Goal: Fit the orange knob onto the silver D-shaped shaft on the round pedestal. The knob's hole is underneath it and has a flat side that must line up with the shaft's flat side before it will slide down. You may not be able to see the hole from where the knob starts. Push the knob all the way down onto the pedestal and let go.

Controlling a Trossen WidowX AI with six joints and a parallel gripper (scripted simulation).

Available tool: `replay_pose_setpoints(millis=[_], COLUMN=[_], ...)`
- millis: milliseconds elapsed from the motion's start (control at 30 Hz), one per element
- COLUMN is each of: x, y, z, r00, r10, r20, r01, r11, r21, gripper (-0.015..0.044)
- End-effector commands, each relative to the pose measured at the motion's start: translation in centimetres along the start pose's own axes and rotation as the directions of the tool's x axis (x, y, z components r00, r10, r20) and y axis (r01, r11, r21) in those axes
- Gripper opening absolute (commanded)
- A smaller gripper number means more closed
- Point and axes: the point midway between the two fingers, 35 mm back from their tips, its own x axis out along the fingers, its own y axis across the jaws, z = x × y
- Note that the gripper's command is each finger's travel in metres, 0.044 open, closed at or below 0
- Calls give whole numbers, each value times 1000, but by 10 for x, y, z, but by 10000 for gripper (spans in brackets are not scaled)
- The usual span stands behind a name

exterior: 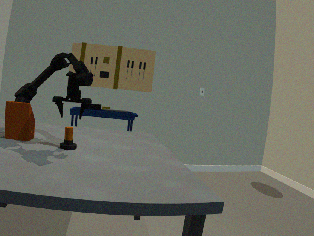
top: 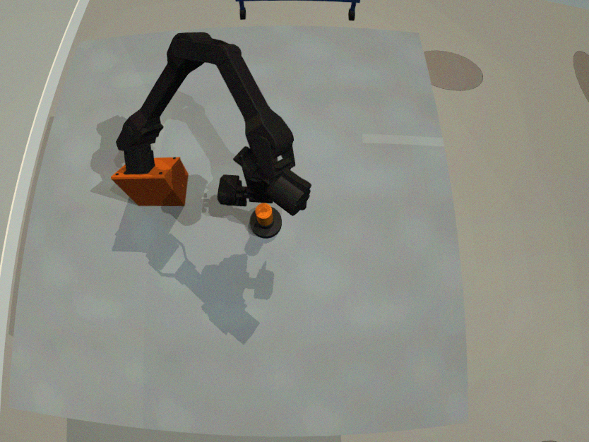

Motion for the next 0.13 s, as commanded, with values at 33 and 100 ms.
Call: replay_pose_setpoints(millis=[33,100], x=[-3,-3], y=[2,2], z=[1,1], r00=[1000,1000], r10=[19,19], r20=[2,2], r01=[-19,-19], r11=[1000,1000], r21=[-3,-3], gripper=[440,440])
